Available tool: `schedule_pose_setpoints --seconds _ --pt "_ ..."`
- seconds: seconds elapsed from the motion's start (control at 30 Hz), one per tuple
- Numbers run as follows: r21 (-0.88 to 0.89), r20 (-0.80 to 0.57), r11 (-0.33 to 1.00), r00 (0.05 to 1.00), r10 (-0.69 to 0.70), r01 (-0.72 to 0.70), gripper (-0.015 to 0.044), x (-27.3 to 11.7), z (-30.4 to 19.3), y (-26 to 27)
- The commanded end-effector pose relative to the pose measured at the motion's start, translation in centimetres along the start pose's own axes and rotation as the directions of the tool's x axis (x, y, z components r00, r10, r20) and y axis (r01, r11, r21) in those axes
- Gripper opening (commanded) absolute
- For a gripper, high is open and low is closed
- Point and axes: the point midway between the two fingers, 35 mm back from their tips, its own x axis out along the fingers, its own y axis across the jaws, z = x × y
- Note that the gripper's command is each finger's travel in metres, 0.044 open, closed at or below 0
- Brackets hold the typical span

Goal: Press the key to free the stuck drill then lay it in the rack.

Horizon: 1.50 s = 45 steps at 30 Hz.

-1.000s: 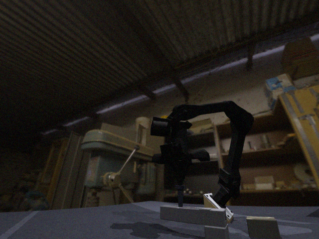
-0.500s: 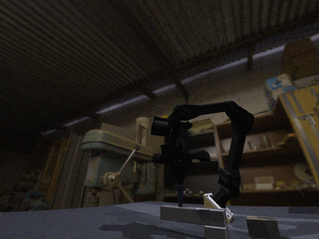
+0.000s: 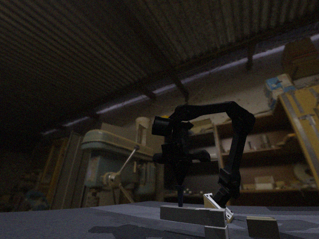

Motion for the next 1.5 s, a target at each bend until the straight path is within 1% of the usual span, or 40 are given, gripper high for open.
schedule_pose_setpoints --seconds 0.0,1.47 --pt "0.015 -0.037 1.000 0.999 0.025 -0.024 0.0000 1.6 -0.7 0.1" --pt "0.015 -0.037 1.000 0.999 0.025 -0.024 0.0000 2.8 -0.9 0.2"
